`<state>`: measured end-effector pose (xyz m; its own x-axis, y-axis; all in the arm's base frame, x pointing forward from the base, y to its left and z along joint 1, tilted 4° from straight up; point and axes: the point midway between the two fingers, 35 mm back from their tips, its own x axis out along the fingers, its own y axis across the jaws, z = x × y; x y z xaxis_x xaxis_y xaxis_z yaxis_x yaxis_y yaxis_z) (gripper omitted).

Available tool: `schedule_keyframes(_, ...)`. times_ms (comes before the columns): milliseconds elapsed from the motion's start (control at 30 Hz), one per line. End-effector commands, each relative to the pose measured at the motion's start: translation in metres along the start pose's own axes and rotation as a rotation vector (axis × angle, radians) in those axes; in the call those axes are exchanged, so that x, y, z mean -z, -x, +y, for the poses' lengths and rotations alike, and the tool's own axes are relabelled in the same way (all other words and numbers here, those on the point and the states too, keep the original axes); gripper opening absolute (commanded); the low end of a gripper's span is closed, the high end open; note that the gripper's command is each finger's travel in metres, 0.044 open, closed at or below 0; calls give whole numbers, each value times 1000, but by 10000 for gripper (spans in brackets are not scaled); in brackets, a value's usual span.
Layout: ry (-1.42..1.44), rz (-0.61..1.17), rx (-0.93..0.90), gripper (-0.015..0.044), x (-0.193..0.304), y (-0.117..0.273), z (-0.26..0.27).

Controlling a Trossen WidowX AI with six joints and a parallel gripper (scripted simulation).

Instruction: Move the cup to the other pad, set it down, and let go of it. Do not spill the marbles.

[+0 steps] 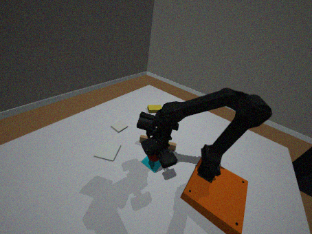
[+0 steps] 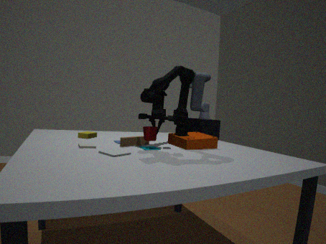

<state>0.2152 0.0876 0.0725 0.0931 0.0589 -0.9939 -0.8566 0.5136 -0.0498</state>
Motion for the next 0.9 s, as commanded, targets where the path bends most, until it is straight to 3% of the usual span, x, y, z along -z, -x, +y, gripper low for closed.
schedule_keyframes(0,-6,10,-4,0,1,-8,1)
schedule_keyframes(867,0,2,-2,0,1,-33,4)
